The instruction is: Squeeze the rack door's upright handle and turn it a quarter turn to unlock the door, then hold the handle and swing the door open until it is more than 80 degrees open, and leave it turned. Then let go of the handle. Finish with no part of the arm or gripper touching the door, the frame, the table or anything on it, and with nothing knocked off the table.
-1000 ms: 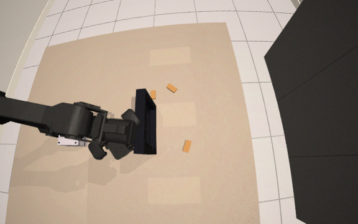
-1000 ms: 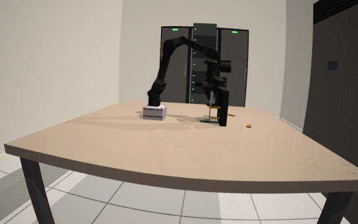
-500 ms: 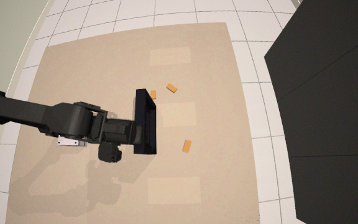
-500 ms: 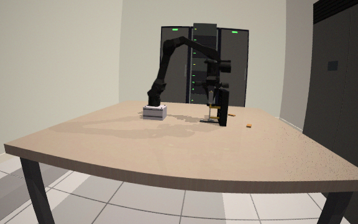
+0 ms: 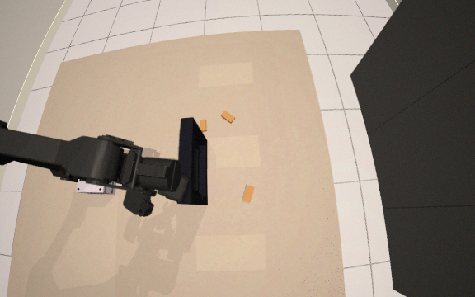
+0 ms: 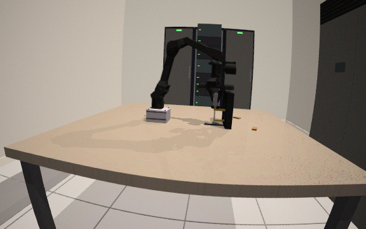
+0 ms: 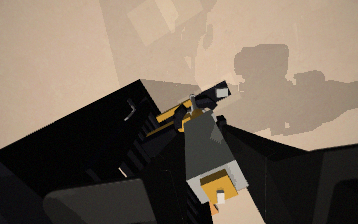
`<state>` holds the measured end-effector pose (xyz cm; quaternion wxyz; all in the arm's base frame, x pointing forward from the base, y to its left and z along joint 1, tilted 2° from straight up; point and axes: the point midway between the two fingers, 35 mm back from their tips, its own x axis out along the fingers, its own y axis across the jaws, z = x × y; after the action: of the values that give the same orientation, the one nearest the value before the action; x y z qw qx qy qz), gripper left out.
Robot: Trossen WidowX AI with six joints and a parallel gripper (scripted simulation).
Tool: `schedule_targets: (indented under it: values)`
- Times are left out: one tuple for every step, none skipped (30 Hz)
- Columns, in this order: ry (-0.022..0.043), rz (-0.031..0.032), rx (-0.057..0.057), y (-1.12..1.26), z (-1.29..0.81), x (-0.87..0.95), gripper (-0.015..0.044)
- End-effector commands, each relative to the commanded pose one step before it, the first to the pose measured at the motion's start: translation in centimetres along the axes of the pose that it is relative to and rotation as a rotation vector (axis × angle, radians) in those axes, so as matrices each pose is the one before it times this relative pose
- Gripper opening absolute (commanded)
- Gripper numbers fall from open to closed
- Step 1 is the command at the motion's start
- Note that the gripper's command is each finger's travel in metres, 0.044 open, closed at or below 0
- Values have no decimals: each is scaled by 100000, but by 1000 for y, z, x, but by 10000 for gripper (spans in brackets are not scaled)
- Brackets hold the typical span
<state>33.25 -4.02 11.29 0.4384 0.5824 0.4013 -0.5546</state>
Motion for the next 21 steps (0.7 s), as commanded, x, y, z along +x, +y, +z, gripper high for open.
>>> schedule_targets:
  values:
    - [713,136,2260,56,-128,62,98]
    - [0,0,0,0,0,0,125]
    - [0,0,0,0,0,0,151]
    - [0,0,0,0,0,0,177]
    - [0,0,0,0,0,0,203]
    - [0,0,0,0,0,0,230]
    - [0,0,0,0,0,0,256]
    - [0,0,0,0,0,0,282]
    - [0,0,0,0,0,0,291]
    - [0,0,-818,0,0,0,291]
    - [0,1,-2455,0,0,0,291]
    - [0,1,-4092,0,0,0,291]
    - [0,1,-4954,0,0,0,291]
    - [0,1,-4955,0,0,0,291]
    - [0,1,-4955,0,0,0,291]
    - [0,1,-4955,0,0,0,291]
    - [0,1,-4955,0,0,0,291]
    - [0,1,-4955,0,0,0,291]
    - [0,1,-4955,0,0,0,291]
    - [0,1,-4954,0,0,0,291]
    - [0,1,-4955,0,0,0,291]
